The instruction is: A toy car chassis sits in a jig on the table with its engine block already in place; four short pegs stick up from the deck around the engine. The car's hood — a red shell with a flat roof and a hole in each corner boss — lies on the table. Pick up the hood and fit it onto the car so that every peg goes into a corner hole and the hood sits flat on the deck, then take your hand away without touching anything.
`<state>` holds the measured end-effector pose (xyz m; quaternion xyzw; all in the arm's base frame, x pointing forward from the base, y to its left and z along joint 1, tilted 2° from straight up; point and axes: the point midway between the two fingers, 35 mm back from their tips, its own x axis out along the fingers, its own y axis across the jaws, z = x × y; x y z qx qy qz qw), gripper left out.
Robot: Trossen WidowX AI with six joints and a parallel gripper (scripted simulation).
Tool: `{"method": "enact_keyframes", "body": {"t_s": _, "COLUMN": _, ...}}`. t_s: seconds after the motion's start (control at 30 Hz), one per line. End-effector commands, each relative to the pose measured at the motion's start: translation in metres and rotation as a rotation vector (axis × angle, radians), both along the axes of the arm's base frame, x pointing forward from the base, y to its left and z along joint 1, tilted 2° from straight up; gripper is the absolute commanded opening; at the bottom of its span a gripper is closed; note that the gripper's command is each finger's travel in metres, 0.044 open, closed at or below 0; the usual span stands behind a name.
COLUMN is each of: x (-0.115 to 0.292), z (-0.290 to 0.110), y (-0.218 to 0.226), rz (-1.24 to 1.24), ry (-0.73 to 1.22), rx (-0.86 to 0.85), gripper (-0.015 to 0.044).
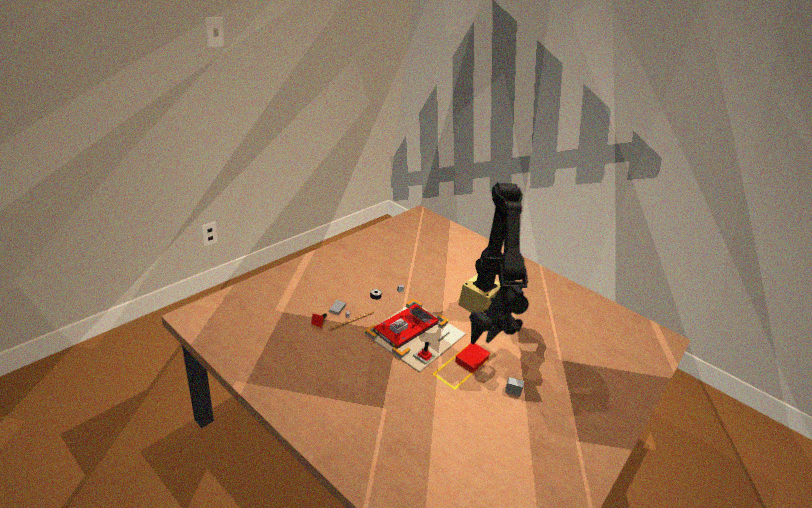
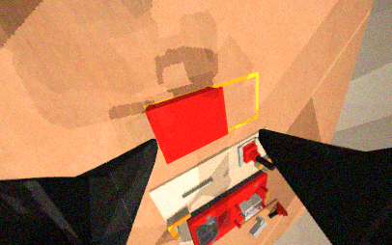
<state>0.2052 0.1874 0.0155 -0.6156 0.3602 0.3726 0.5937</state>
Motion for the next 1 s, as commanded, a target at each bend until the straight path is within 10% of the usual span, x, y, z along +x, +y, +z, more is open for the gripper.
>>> {"method": "enact_keyframes", "body": {"t_s": 0.0, "x": 0.0200, "z": 0.0096, "y": -0.0020, "rz": -0.940, "ry": 0.278, "rx": 0.301, "gripper": 0.0440}}
{"method": "enact_keyframes", "body": {"t_s": 0.27, "x": 0.0247, "z": 0.0149, "y": -0.0059, "rz": -1.383, "ry": 0.347, "rx": 0.378, "gripper": 0.0440}}
{"method": "enact_keyframes", "body": {"t_s": 0.97, "x": 0.0250, "z": 0.0145, "y": -0.0047, "rz": -1.385, "ry": 0.347, "rx": 0.378, "gripper": 0.0440}}
